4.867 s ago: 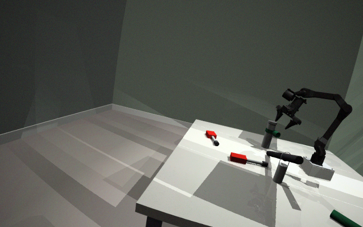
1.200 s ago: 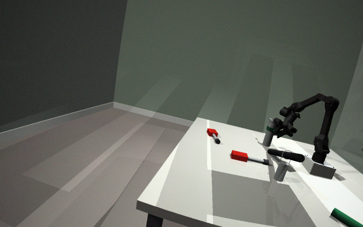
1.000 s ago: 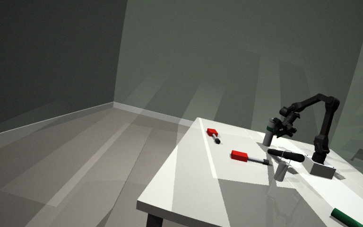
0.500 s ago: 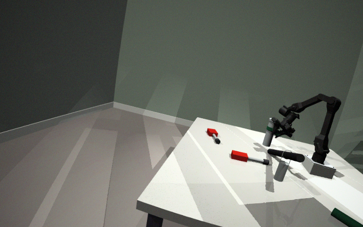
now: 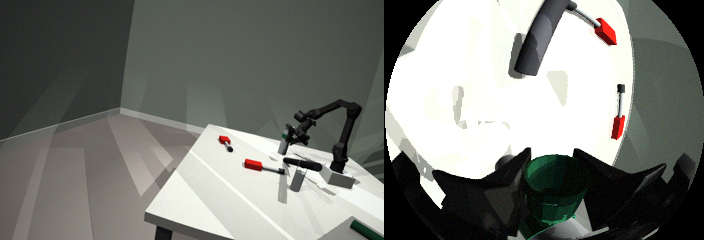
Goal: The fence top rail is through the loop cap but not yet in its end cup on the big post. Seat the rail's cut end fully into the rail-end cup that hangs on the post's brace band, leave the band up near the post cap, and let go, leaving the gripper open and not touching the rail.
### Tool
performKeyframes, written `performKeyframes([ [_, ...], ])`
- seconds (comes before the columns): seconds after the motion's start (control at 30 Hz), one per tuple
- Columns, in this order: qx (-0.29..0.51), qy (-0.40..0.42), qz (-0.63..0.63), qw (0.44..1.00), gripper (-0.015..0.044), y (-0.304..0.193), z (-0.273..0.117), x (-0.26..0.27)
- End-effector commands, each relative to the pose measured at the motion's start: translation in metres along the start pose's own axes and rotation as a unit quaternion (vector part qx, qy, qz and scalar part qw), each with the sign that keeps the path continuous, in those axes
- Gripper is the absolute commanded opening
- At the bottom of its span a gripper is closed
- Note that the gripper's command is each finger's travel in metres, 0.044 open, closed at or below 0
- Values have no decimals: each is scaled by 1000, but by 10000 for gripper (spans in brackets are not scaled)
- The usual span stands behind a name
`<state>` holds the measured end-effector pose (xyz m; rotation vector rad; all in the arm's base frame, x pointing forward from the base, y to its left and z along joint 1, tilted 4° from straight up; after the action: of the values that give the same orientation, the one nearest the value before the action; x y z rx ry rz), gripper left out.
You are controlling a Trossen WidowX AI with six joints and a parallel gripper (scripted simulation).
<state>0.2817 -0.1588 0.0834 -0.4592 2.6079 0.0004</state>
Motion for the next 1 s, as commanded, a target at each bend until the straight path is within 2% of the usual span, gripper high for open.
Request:
performKeyframes([
  [0.0, 11, 0, 14, 1000, 0, 0, 1, -2],
  [0.57, 47, -1, 77, 996, 0, -1, 8, -14],
  [0.97, 39, -1, 64, 997, 0, -1, 6, -11],
])
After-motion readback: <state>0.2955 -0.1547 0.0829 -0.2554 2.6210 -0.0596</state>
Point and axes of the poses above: the point midway between the two fingers, 35 mm back from their tips, its own z axis out along the fingers, its own x axis across the jaws, y = z × x, the point moved 1 cm from there along -z, back along the fingers, and after that the axes turned 1 degree about -z, right-handed, at the moved point
